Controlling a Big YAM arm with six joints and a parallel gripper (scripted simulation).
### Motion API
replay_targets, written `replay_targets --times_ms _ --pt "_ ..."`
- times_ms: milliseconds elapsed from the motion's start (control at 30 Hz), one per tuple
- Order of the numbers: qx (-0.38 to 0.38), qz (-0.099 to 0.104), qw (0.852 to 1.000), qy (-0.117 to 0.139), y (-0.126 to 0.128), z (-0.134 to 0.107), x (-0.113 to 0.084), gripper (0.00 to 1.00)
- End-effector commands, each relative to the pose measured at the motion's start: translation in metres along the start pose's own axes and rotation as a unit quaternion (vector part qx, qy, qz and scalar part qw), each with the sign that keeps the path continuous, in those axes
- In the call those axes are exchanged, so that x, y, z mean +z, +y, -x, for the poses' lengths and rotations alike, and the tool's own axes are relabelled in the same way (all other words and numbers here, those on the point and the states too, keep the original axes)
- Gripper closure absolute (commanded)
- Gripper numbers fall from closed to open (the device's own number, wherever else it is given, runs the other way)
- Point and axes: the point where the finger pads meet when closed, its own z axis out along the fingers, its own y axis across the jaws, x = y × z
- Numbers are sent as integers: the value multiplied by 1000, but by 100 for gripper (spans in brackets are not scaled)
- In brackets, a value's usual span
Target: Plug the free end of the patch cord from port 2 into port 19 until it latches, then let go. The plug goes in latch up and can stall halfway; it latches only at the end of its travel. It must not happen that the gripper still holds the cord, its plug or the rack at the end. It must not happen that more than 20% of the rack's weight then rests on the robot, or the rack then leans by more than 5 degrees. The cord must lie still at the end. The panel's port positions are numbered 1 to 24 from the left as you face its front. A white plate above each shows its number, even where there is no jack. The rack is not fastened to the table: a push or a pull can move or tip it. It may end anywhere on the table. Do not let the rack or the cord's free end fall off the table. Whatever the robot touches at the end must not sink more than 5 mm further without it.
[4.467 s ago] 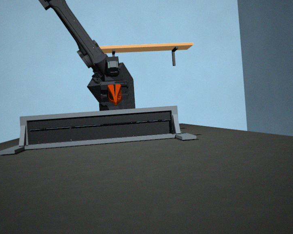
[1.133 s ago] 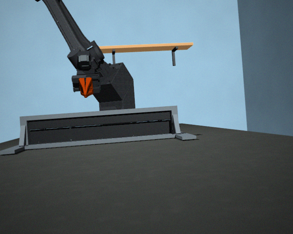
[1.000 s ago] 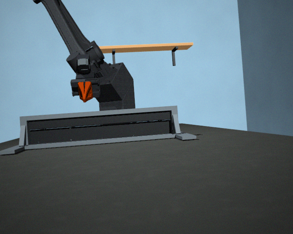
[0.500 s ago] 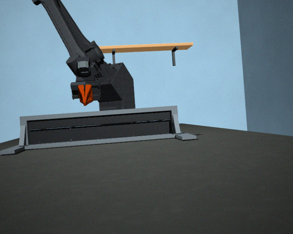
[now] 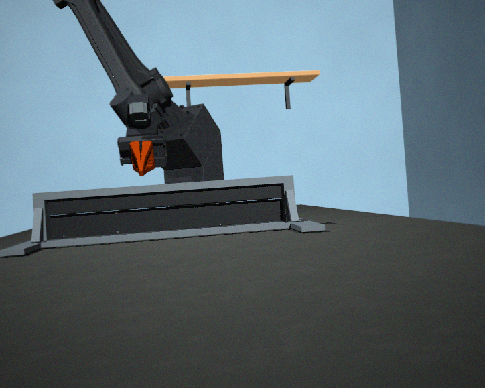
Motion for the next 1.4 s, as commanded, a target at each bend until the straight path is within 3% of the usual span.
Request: replay_targets --times_ms 0,1367 --pt "5 2 1000 5 0 -5 1 100" --pt "6 5 1000 1 3 -1 3 100"
